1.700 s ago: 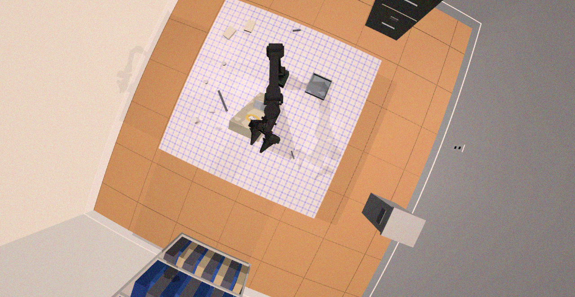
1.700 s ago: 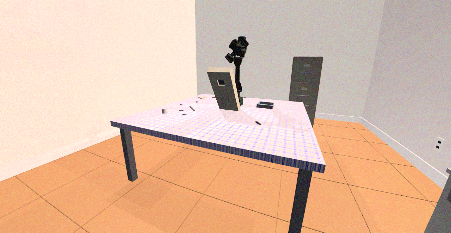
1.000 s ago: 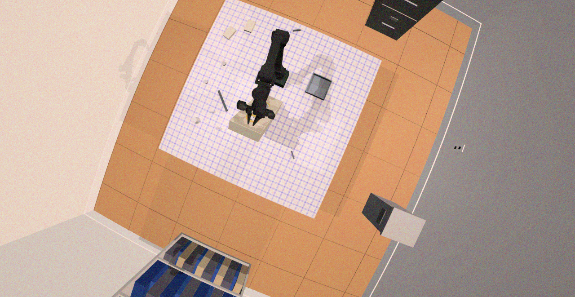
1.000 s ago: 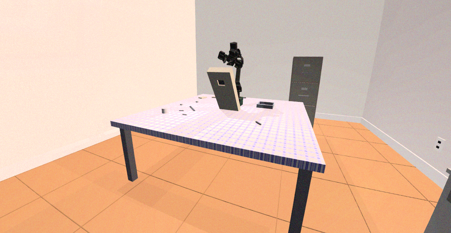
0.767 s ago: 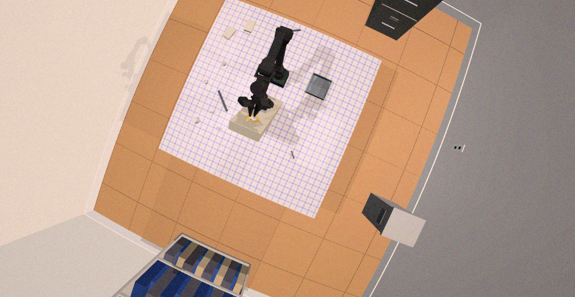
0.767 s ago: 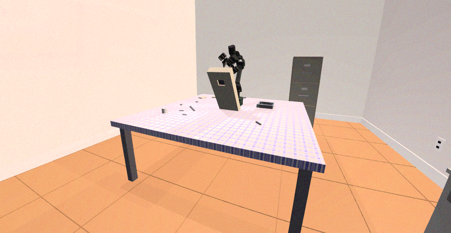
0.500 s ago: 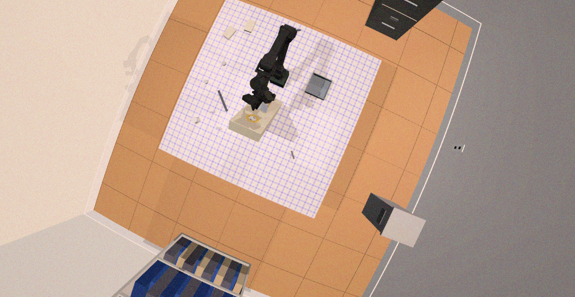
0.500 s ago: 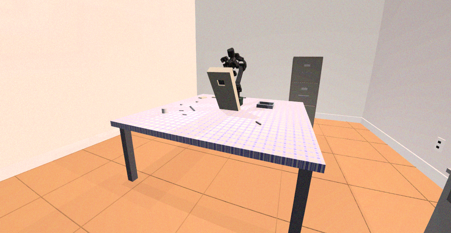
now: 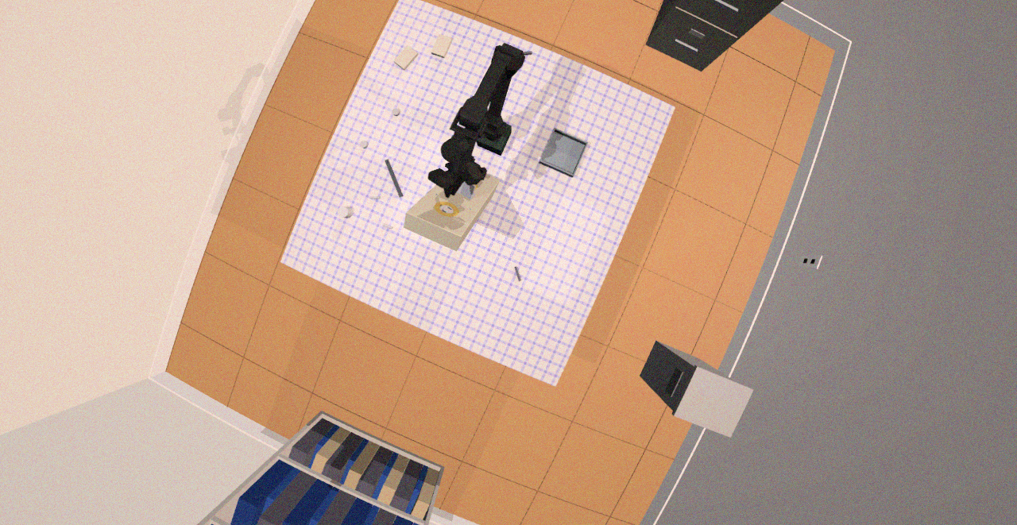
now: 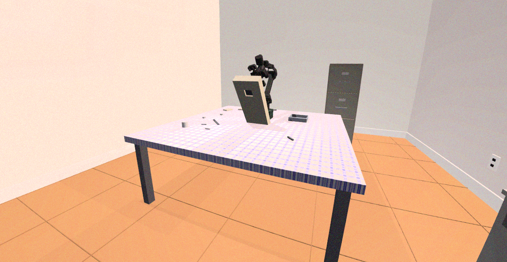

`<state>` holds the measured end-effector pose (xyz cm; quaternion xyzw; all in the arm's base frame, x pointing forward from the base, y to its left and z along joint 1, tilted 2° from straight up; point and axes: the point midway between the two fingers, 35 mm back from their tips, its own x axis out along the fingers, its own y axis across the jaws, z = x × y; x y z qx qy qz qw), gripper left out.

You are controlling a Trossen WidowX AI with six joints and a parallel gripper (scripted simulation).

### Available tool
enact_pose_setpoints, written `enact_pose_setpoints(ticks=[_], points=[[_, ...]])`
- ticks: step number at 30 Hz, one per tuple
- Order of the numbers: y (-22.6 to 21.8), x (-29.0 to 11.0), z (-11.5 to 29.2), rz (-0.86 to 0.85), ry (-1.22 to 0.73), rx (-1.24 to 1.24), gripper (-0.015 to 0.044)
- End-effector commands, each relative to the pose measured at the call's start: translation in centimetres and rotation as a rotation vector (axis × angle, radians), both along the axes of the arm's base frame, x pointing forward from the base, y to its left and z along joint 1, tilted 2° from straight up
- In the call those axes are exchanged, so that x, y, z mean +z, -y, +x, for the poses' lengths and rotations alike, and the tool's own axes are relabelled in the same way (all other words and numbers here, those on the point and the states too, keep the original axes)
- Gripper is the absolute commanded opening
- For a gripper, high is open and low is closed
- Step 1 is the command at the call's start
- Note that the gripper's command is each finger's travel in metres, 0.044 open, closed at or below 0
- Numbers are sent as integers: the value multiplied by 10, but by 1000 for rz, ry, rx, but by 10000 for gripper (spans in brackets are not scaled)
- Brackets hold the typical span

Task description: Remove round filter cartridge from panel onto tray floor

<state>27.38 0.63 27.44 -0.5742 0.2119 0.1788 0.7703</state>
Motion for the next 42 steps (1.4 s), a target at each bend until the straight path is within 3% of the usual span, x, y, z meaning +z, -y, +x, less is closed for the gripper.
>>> enact_pose_setpoints(ticks=[1, 25, 42], points=[[-1, -4, 5, -4, -3, 5, 113], [-2, -25, 37, -4, 1, 5, 113], [-2, -25, 38, -4, 1, 5, 113]])
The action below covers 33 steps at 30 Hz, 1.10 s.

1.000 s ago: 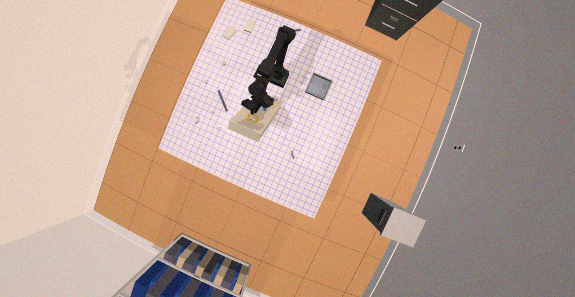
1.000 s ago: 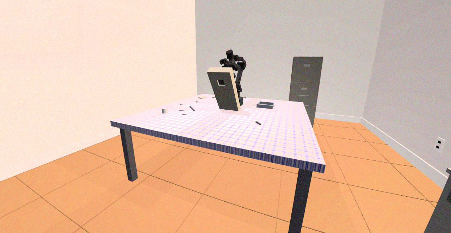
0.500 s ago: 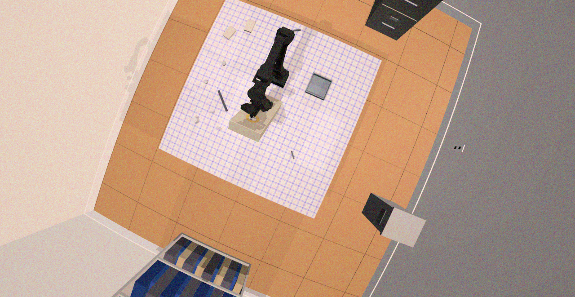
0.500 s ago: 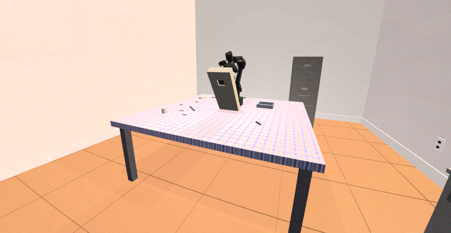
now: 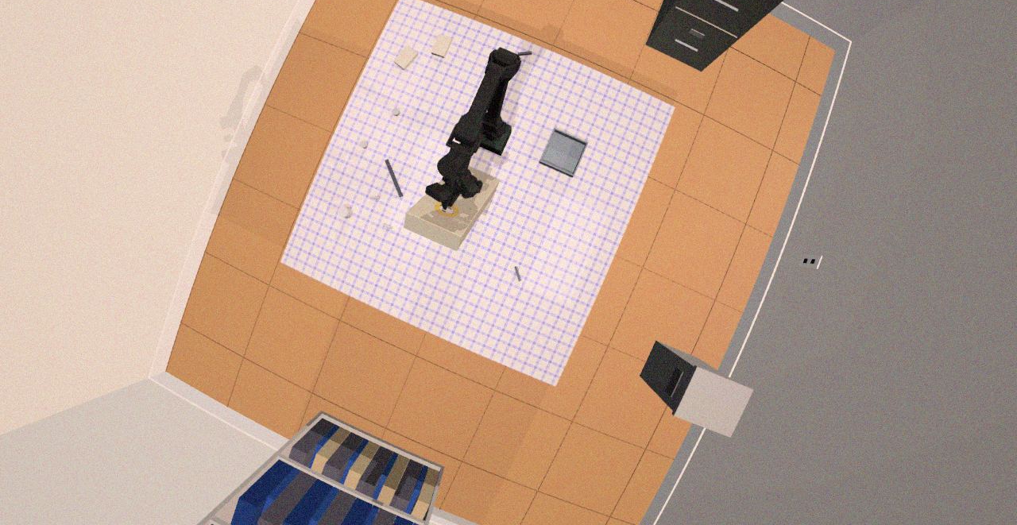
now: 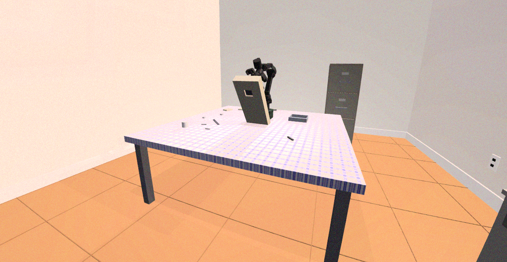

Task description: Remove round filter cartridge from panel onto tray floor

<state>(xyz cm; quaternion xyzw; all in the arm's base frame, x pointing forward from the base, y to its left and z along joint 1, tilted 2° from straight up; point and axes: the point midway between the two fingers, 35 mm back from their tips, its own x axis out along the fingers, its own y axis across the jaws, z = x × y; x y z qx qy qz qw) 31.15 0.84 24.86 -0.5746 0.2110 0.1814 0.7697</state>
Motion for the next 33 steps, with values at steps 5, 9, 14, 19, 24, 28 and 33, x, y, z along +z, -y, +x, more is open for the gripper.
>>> enact_pose_setpoints(ticks=[5, 9, 14, 19, 24, 28, 33], points=[[0, 1, 1, -4, 2, 0, 113], [0, -1, 3, -4, 3, 0, 113], [0, -1, 3, -4, 3, 0, 113], [0, -2, 4, -4, 3, 0, 113], [0, -3, 6, -4, 3, 0, 113], [0, -5, 10, -4, 3, 0, 113], [0, -7, 13, -4, 3, 0, 113]])
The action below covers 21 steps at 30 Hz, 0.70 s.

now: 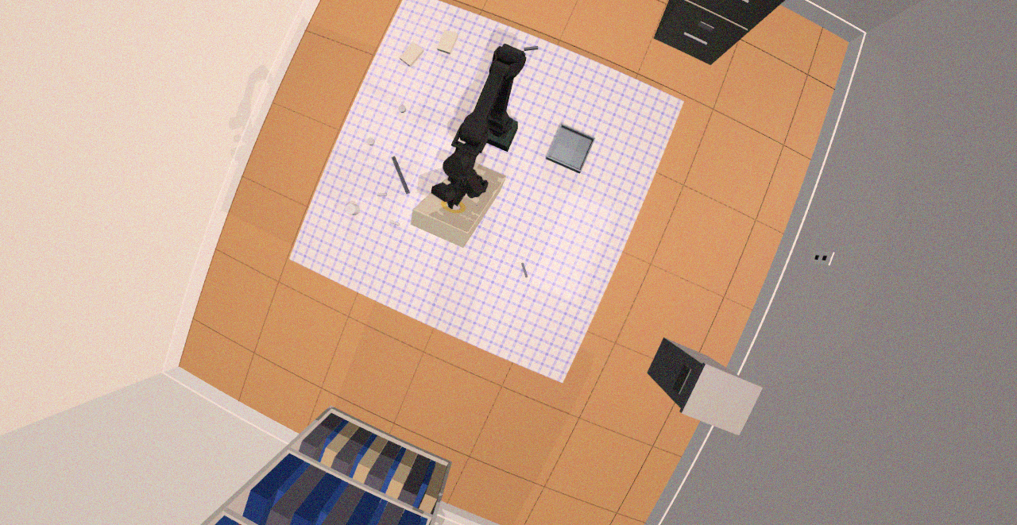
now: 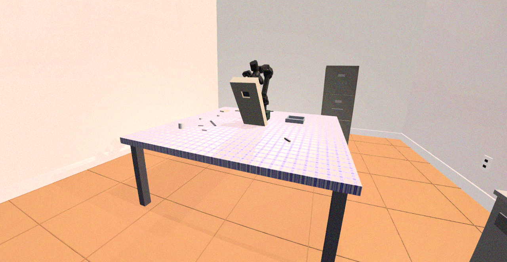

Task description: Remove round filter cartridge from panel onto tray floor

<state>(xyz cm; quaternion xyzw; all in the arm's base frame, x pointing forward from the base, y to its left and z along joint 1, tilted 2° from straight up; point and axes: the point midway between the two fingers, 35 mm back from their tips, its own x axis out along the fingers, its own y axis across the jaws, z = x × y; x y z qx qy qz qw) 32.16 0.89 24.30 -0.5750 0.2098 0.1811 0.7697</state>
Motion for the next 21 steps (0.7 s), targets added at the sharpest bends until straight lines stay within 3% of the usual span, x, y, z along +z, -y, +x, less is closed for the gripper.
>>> enact_pose_setpoints(ticks=[1, 21], points=[[0, -1, 3, -4, 1, -1, 113], [0, -5, 8, -4, 1, -1, 113]])
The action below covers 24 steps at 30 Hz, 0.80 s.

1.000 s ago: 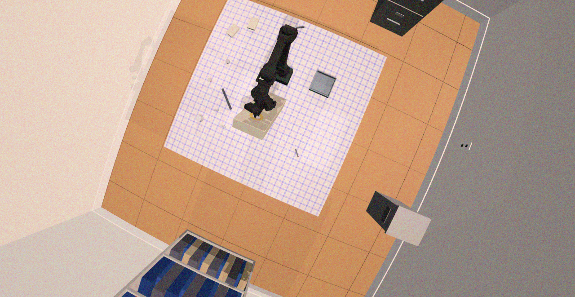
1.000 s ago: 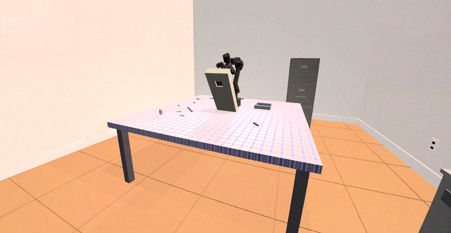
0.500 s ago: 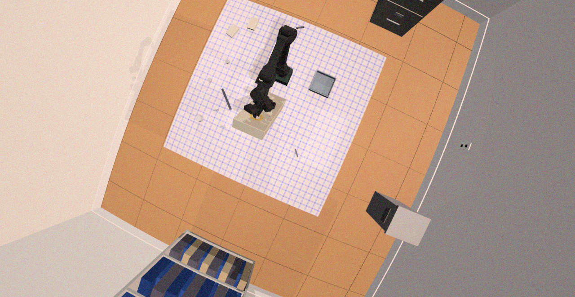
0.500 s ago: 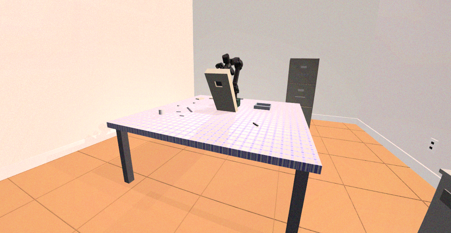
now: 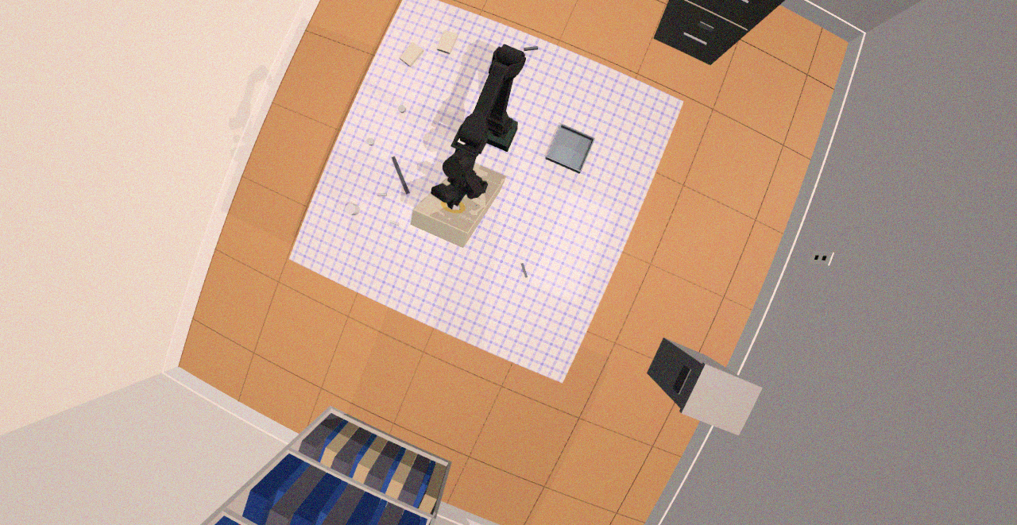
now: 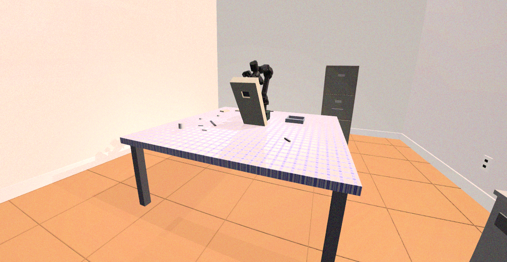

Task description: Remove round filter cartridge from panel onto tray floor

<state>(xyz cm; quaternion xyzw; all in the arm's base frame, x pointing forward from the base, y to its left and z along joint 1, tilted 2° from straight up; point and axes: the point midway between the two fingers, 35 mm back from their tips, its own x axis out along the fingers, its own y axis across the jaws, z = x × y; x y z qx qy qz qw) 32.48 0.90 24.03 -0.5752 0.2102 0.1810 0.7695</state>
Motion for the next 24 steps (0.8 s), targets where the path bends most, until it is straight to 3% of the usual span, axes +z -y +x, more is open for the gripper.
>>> enact_pose_setpoints(ticks=[1, 8, 17, 19, 24], points=[[0, -2, 5, -3, 2, -1, 113], [0, -3, 6, -3, 2, -1, 113], [0, 0, 1, 0, 1, 0, 53], [0, 0, 1, 0, 1, 0, 1], [0, -2, 4, 67, -1, -44, 0]])
